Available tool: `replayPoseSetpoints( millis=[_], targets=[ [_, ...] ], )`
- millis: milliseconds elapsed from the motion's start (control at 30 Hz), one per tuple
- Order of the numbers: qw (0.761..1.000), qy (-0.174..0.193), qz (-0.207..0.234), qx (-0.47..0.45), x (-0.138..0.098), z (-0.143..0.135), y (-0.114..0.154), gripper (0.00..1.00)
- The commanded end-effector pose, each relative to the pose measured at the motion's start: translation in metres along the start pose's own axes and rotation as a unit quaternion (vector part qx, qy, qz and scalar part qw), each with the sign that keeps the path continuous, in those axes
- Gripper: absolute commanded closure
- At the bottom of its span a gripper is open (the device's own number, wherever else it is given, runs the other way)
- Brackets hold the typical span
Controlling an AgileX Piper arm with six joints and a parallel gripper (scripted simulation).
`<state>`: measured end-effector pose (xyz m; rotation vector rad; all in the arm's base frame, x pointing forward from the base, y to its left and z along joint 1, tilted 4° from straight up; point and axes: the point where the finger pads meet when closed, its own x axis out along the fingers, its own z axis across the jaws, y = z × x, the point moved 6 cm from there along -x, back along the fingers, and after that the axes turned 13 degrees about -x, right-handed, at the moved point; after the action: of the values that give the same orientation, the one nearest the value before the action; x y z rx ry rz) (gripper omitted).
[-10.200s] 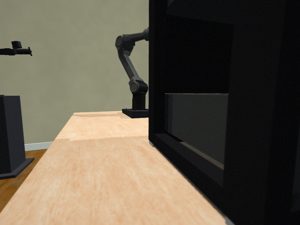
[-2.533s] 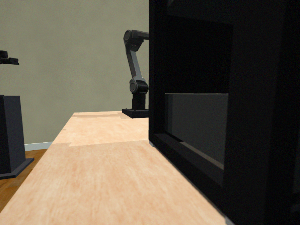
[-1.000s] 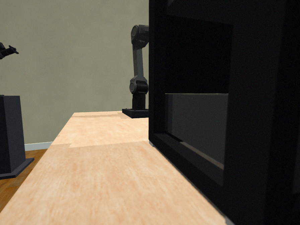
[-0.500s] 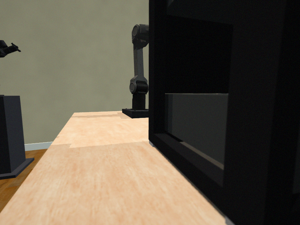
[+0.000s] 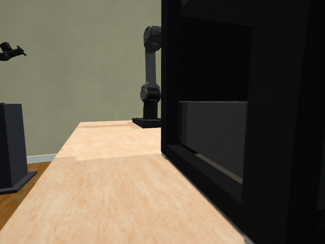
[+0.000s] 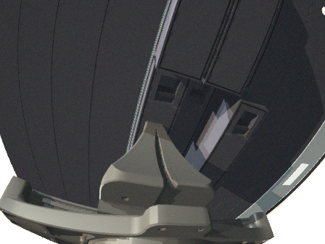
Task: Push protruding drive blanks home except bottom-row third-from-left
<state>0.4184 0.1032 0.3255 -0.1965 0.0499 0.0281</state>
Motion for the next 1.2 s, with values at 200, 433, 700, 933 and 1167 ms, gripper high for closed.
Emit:
replayPoseSetpoints(
  millis=[200, 433, 700, 933, 1167],
  targets=[
    [1.0, 0.001, 0.0, 0.0, 0.0025, -0.0011, 0.0003, 1.0],
    [1.0, 0.001, 0.0, 0.0, 0.0043, -0.0018, 0.0005, 1.0],
    [1.0, 0.001, 0.0, 0.0, 0.0055, -0.0022, 0.0006, 1.0],
    [1.0, 0.001, 0.0, 0.0, 0.0073, -0.0028, 0.0007, 1.0],
    [1.0, 0.001, 0.0, 0.0, 0.0085, -0.0032, 0.0008, 1.0]
  ],
)
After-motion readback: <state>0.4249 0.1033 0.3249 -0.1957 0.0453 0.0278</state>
